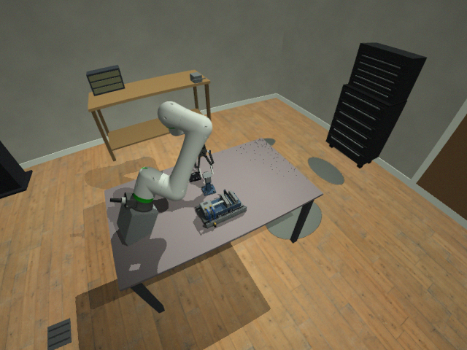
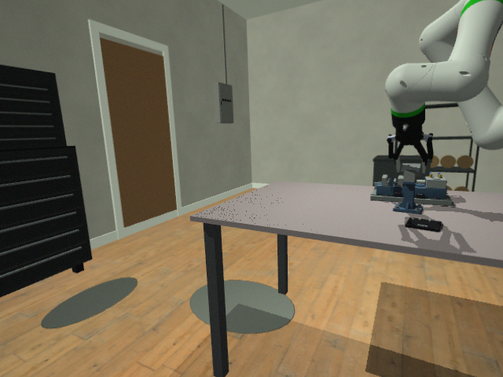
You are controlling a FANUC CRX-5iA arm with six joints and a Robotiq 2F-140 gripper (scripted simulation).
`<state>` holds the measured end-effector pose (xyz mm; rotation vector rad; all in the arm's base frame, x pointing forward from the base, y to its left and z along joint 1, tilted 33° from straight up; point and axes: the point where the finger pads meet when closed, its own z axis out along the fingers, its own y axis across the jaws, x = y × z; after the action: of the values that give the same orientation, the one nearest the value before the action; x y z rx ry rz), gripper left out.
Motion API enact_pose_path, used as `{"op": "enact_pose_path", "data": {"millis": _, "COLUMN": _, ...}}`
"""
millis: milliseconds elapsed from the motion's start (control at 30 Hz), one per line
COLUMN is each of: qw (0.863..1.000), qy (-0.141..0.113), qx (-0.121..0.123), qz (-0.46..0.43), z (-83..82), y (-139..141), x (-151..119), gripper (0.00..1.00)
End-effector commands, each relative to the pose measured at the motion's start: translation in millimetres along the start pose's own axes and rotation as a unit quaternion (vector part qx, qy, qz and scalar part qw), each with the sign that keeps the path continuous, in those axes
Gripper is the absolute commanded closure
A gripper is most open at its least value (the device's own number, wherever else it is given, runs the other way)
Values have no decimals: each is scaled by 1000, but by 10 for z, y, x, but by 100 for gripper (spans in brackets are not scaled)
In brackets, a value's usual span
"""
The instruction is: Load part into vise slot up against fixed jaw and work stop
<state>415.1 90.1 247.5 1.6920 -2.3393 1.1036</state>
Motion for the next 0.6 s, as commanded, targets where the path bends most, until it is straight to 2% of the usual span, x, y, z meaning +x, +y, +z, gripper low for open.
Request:
{"op": "enact_pose_path", "data": {"millis": 0, "qw": 1000, "qy": -3, "qx": 0, "qz": 0, "z": -2, "y": -1, "x": 1, "gripper": 49}}
{"op": "enact_pose_path", "data": {"millis": 500, "qw": 998, "qy": -57, "qx": 0, "qz": 0, "z": 0, "y": -1, "x": 29, "gripper": 49}}
{"op": "enact_pose_path", "data": {"millis": 567, "qw": 998, "qy": -57, "qx": 0, "qz": 0, "z": 0, "y": -1, "x": 29, "gripper": 49}}
